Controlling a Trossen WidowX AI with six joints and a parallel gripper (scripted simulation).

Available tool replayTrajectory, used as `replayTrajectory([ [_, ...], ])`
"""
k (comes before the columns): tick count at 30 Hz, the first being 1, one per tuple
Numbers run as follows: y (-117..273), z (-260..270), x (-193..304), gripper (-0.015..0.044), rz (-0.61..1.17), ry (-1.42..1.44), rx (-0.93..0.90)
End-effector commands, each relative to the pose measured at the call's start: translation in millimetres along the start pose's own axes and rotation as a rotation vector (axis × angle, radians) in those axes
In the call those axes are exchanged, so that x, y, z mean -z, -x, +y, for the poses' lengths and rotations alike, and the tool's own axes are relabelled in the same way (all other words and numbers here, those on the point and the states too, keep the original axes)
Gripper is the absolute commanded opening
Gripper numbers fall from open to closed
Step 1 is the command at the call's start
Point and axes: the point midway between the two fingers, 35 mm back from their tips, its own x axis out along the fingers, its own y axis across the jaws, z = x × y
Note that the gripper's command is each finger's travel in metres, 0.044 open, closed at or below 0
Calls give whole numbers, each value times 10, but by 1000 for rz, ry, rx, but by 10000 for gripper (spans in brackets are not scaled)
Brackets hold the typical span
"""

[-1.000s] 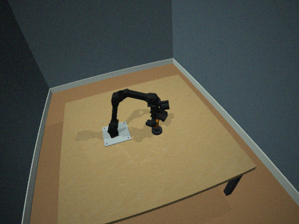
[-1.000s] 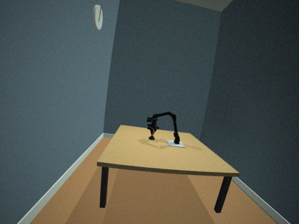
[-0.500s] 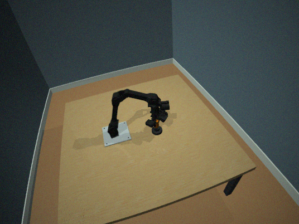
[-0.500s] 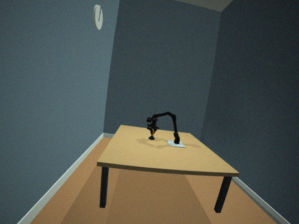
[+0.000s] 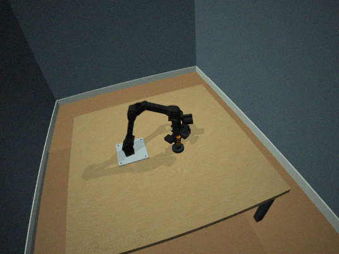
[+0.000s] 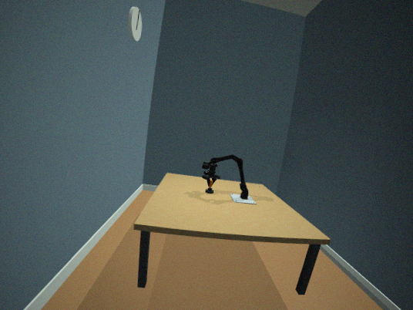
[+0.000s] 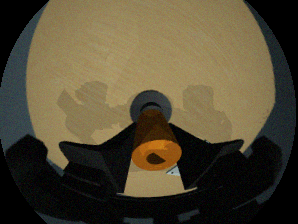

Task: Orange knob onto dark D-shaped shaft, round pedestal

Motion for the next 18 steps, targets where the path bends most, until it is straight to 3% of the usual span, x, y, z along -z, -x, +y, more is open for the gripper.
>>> replayTrajectory([
  [1, -12, -5, -4, 0, -3, -8, 2],
  [9, -9, -23, 13, 0, -3, -17, 2],
  [18, -1, -57, 45, 0, -3, -217, 2],
])
